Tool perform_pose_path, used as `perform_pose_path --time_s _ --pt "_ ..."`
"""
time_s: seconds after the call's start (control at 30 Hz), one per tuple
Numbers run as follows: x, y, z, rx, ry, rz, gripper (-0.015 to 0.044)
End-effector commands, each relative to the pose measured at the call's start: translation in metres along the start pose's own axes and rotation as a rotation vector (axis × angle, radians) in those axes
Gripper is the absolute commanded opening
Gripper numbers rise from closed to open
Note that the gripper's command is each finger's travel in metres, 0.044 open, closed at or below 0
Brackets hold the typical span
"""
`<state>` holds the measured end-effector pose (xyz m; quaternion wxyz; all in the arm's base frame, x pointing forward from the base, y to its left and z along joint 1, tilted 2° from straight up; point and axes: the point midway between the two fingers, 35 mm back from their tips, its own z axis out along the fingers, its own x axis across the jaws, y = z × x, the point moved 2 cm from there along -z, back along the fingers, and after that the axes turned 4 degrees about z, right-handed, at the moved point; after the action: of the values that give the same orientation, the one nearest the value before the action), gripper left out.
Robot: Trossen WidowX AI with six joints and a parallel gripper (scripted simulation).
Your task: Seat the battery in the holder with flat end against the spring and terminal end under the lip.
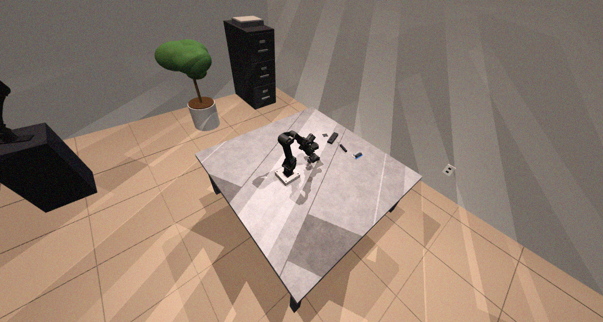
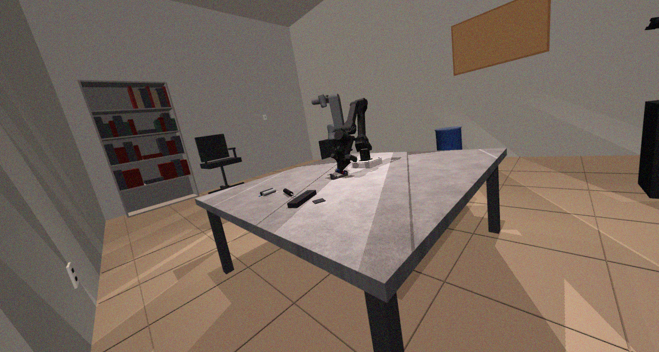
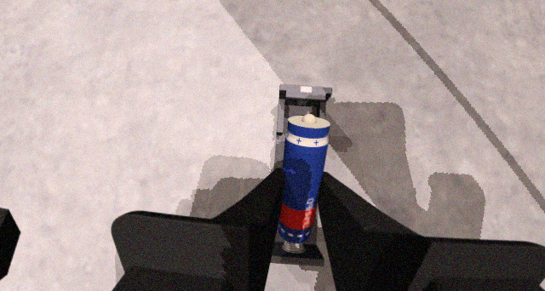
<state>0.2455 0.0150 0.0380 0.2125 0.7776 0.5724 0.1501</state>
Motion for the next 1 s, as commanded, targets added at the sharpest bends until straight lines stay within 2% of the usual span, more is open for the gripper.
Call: perform_pose_path --time_s 0.0,0.97 --pt "-0.0003 -0.0034 0.0025 0.042 -0.006 -0.006 0.0061" --pt "0.0014 0.0055 0.0103 0.221 -0.031 -0.022 0.0061"
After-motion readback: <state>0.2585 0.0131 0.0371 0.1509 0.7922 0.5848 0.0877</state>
